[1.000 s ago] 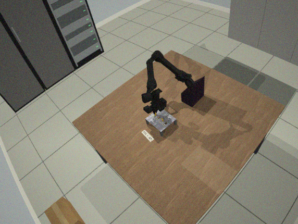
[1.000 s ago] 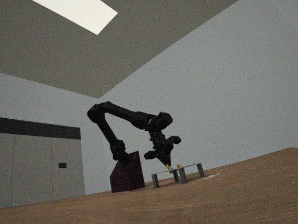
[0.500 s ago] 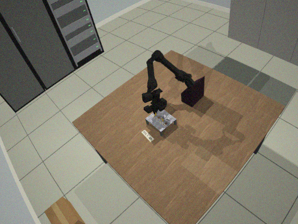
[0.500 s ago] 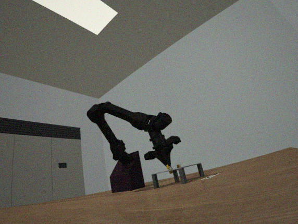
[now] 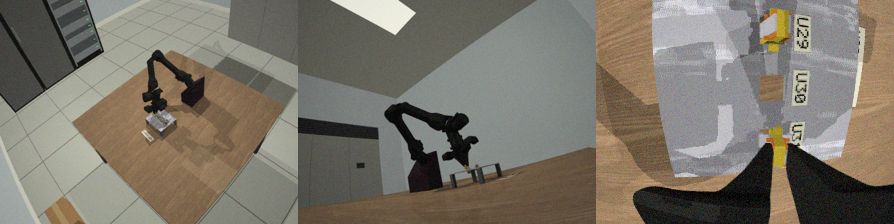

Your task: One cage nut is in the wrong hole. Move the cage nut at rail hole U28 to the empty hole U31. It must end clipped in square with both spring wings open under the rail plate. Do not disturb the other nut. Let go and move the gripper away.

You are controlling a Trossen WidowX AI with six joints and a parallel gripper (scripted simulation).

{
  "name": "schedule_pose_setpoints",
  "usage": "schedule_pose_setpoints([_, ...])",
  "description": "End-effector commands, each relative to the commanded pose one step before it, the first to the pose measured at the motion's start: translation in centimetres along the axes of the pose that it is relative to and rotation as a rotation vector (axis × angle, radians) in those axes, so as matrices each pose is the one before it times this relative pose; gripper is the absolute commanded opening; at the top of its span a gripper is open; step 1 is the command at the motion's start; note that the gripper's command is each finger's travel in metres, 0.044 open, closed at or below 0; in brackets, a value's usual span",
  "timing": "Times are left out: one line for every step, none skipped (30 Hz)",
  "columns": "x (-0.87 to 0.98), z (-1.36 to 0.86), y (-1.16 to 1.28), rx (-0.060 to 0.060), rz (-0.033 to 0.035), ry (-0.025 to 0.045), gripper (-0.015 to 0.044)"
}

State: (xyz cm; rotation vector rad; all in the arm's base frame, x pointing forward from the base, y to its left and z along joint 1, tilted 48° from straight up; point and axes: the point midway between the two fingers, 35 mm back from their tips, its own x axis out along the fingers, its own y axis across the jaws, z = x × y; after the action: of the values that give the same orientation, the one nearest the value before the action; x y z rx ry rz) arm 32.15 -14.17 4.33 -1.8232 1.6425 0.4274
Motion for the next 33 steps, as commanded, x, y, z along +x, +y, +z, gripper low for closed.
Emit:
schedule_pose_setpoints([0.019,0.069,0.041,-0.0047,-0.004,-0.00357,0.0023])
schedule_pose_setpoints([0.002,0.002,0.008,0.0,-0.0013,0.0,0.0023])
schedule_pose_setpoints([0.003,0.002,0.009,0.0,-0.00149,0.0,0.0023])
schedule_pose_setpoints([0.003,0.002,0.01,0.0,-0.00161,0.00001,0.0023])
schedule_pose_setpoints([0.003,0.002,0.01,0.0,-0.00164,0.00001,0.0023])
schedule_pose_setpoints([0.003,0.002,0.01,0.0,-0.00165,0.00001,0.0023])
schedule_pose_setpoints([0.003,0.002,0.01,0.0,-0.00165,0.00002,0.0023])
schedule_pose_setpoints([0.003,0.002,0.01,0.0,-0.00166,0.00002,0.0023])
schedule_pose_setpoints([0.002,0.002,0.01,0.0,-0.00166,0.00003,0.0023])
schedule_pose_setpoints([0.004,0.005,0.012,0.0,-0.00165,0.00001,0.0023])
schedule_pose_setpoints([0.001,0.001,0.002,0.0,-0.00025,0.0,0.0023])
schedule_pose_setpoints([0.001,0.001,0.002,0.0,-0.00025,0.0,0.0023])
schedule_pose_setpoints([0.0,0.0,0.002,0.0,-0.00028,-0.00001,0.0023])
schedule_pose_setpoints([0.001,0.001,0.003,0.0,-0.00056,-0.00001,0.0023])
schedule_pose_setpoints([0.001,0.001,0.005,0.0,-0.00085,-0.00002,0.0023])
schedule_pose_setpoints([0.002,0.002,0.006,0.0,-0.0011,-0.00003,0.0023])
schedule_pose_setpoints([0.002,0.002,0.008,0.0,-0.00135,-0.00003,0.0023])
schedule_pose_setpoints([0.003,0.002,0.009,0.0,-0.00158,-0.00003,0.0023])
schedule_pose_setpoints([0.003,0.002,0.01,0.0,-0.0017,-0.00003,0.0023])
schedule_pose_setpoints([0.003,0.002,0.01,0.0,-0.00173,-0.00003,0.0023])
schedule_pose_setpoints([0.002,0.002,0.01,0.0,-0.00173,-0.00002,0.0023])
schedule_pose_setpoints([0.002,0.002,0.01,0.0,-0.00173,-0.00002,0.0023])
schedule_pose_setpoints([0.002,0.002,0.01,0.0,-0.00173,-0.00001,0.0023])
schedule_pose_setpoints([0.002,0.002,0.01,0.0,-0.00173,-0.00001,0.0023])
schedule_pose_setpoints([0.002,0.002,0.012,0.0,-0.00164,0.0,0.0023])
schedule_pose_setpoints([0.002,0.002,0.012,0.0,-0.00164,0.0,0.0023])
schedule_pose_setpoints([0.002,0.002,0.012,0.0,-0.00164,0.0,0.0023])
schedule_pose_setpoints([0.002,0.002,0.012,0.0,-0.00164,0.00001,0.0023])
schedule_pose_setpoints([0.001,0.001,0.012,0.0,-0.00164,0.00001,0.0023])
schedule_pose_setpoints([0.001,0.001,0.012,0.0,-0.00165,0.00001,0.0023])
schedule_pose_setpoints([0.001,0.001,0.012,0.0,-0.00165,0.00002,0.0023])
schedule_pose_setpoints([0.001,0.001,0.012,0.0,-0.00165,0.00002,0.0023])
schedule_pose_setpoints([0.001,0.001,0.012,0.0,-0.00165,0.00003,0.0023])
